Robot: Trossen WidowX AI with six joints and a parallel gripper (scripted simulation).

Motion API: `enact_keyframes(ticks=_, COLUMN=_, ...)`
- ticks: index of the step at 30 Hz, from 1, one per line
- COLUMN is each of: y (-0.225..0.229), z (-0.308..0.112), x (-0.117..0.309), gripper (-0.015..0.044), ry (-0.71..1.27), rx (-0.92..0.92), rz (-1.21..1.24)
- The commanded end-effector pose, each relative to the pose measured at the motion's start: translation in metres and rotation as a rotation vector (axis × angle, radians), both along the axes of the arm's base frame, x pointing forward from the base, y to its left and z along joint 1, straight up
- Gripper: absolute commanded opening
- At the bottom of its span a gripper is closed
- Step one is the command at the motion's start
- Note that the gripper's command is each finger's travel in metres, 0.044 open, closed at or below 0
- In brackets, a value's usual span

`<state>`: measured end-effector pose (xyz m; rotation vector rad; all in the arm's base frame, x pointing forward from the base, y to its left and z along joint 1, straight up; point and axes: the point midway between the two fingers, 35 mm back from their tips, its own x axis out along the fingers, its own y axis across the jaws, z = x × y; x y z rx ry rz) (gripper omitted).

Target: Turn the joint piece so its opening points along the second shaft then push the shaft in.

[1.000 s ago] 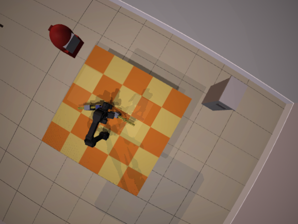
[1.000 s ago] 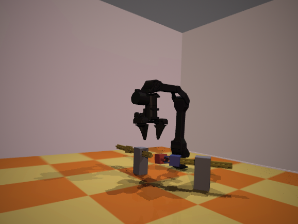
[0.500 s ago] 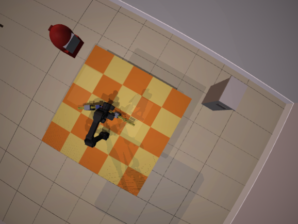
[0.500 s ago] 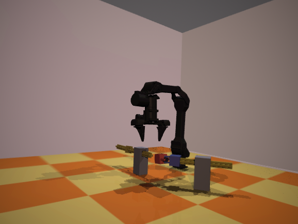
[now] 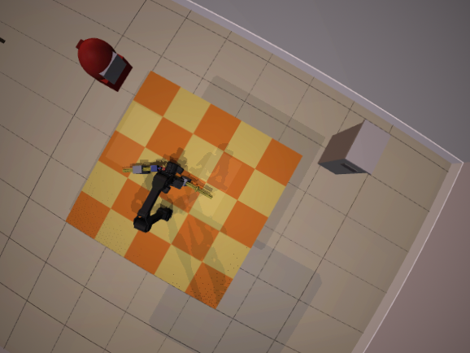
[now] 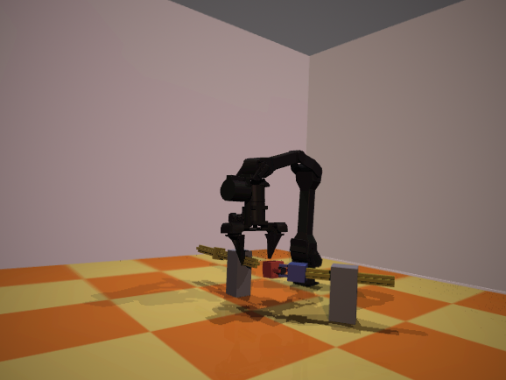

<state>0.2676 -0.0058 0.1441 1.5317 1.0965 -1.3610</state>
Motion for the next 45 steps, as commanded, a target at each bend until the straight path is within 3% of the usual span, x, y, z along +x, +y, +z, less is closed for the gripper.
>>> enact_keyframes(ticks=1, y=0.000, z=-0.013, x=-0.001, gripper=0.0440, ry=0.000, rx=0.002, rz=-0.001)
enact_keyframes(ticks=7, y=0.003, z=-0.022, x=-0.001, gripper=0.0440, ry=0.000, rx=0.002, rz=0.000)
enact_keyframes(ticks=24, y=0.066, z=-0.022, x=0.018, gripper=0.0440, ry=-0.001, rx=0.008, rz=-0.001)
enact_keyframes(ticks=45, y=0.070, z=-0.051, x=0.021, gripper=0.0440, ry=-0.001, rx=0.008, rz=-0.001)
